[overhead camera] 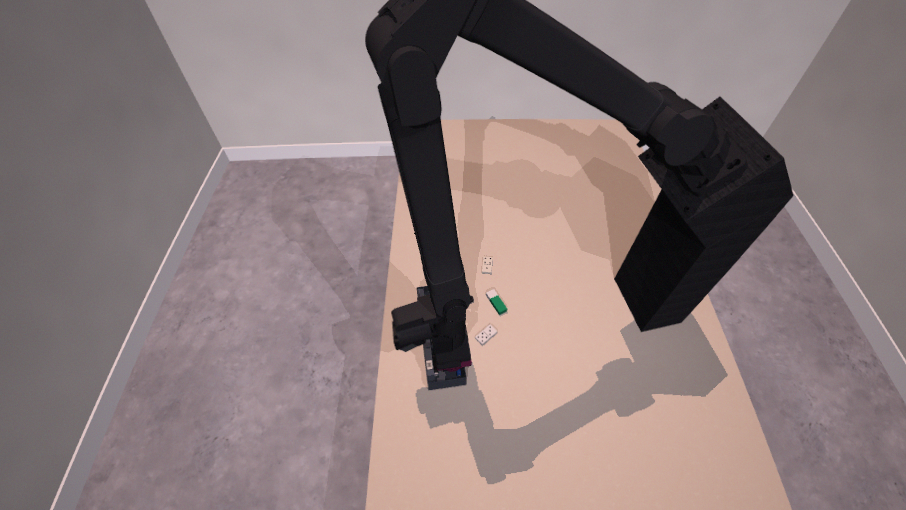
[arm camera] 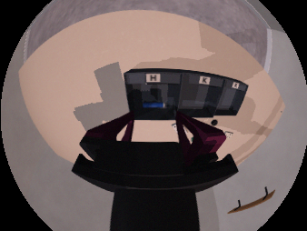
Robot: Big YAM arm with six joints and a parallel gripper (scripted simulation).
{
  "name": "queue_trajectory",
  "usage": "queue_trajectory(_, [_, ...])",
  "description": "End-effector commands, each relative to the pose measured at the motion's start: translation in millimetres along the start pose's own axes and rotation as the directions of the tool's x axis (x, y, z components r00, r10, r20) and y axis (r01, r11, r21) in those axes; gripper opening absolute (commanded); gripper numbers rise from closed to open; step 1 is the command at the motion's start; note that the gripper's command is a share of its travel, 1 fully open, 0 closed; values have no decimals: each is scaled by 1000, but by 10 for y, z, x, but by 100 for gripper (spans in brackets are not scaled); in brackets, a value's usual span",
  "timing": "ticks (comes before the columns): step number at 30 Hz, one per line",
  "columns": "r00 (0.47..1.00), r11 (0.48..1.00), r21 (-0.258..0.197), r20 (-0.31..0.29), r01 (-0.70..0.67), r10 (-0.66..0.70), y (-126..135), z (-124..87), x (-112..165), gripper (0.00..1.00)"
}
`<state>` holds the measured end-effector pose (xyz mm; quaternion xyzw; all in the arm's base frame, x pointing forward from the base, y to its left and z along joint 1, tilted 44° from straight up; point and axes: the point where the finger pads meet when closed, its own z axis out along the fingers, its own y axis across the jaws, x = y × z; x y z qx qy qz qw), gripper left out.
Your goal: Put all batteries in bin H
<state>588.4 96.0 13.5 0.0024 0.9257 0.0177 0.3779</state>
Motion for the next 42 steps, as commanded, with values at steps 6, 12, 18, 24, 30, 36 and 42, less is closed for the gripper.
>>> queue_trajectory(6, [1000,1000,-4,-2,-2,2,59,-14,-13,66])
queue_trajectory(12, [1000,1000,-7,7,-2,2,79,-51,-75,66])
queue_trajectory(18, [1000,1000,-8,14,-2,2,84,-76,-116,66])
queue_trajectory(24, [1000,1000,-9,24,-4,4,88,-116,-178,66])
queue_trajectory(30, [1000,1000,-9,23,-3,3,94,-119,-187,66])
queue_trajectory(36, [1000,1000,-3,14,-1,1,35,-65,-113,66])
queue_trajectory(42, [1000,1000,-10,24,-3,3,95,-121,-188,66])
